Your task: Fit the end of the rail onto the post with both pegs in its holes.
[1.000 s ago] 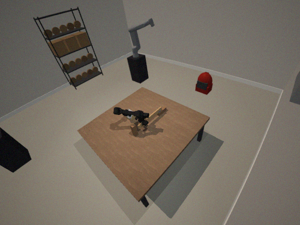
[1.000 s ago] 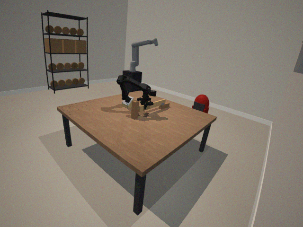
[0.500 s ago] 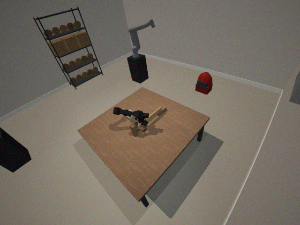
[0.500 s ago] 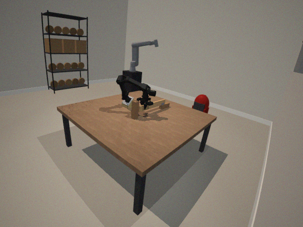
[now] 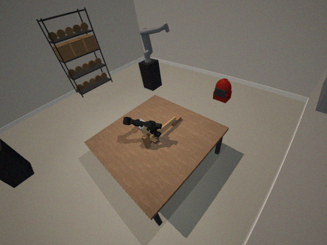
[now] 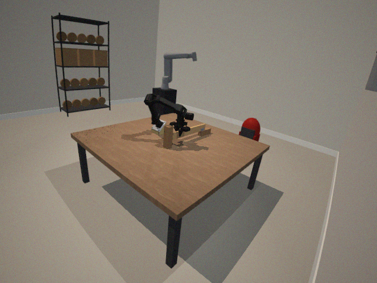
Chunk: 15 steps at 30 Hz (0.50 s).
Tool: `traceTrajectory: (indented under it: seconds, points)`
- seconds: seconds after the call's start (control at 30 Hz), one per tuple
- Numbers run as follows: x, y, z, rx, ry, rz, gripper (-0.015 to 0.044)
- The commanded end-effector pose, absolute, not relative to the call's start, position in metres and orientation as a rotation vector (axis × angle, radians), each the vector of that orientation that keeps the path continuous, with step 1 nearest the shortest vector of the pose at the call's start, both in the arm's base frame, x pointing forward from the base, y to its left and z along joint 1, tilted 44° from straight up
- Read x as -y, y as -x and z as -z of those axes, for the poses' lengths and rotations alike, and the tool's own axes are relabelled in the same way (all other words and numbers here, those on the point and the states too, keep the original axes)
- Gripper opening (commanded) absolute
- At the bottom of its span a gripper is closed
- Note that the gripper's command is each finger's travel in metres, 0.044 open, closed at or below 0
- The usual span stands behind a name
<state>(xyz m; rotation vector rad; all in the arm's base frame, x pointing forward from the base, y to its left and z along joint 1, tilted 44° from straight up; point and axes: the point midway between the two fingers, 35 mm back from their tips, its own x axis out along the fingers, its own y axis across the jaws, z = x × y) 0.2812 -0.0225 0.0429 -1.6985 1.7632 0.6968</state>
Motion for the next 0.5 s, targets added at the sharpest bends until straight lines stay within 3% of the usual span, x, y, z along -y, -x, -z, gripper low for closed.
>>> traceTrajectory:
  seconds: [0.0,0.47]
  points:
    - [0.0232,-0.2816,-0.0444,-1.76,1.706,-0.696,0.0]
    - [0.0268,-0.2816,-0.047,-1.76,1.706,-0.696,0.0]
